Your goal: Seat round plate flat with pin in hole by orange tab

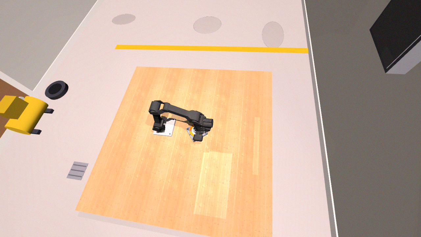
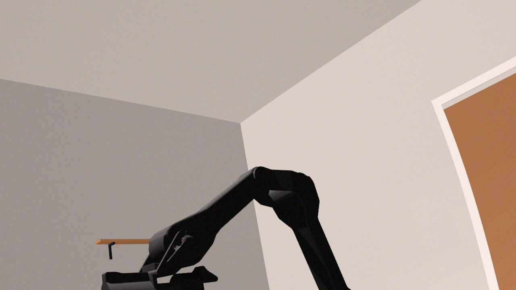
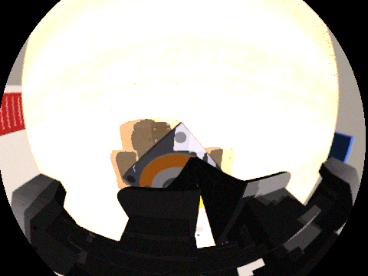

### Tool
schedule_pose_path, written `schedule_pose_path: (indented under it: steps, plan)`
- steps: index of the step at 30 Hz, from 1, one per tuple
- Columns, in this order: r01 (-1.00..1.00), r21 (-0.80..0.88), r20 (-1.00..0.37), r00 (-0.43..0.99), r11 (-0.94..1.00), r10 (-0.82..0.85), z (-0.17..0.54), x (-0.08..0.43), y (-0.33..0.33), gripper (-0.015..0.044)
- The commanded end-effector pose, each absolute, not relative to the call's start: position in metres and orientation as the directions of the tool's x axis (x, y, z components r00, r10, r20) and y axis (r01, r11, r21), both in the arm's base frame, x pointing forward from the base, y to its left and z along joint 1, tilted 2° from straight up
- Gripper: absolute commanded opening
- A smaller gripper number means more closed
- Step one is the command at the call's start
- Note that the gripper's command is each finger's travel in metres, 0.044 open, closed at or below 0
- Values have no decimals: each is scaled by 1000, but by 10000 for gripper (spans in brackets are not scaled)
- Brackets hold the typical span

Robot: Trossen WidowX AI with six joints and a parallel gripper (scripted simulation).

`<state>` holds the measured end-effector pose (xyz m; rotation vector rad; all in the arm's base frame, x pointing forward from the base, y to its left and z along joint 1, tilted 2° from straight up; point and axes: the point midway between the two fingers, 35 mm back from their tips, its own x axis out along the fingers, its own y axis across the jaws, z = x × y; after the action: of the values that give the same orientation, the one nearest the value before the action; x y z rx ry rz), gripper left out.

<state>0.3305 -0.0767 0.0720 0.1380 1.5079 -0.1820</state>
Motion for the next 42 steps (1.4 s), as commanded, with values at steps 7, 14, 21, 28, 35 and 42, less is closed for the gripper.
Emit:
schedule_pose_path:
  steps: [7, 14, 21, 28, 35, 42]
  plan:
    - [204, -30, -998, 40, 978, -39, 70, 318, -87, 0]
    - [204, -31, -998, 40, 978, -40, 71, 311, -92, 0]
    - [204, -32, -998, 39, 978, -40, 70, 303, -96, 0]
    - [204, -32, -998, 38, 978, -41, 71, 295, -98, 0]
    - [204, -32, -998, 38, 978, -41, 72, 288, -98, 0]
    - [204, -32, -998, 37, 978, -41, 72, 281, -98, 0]
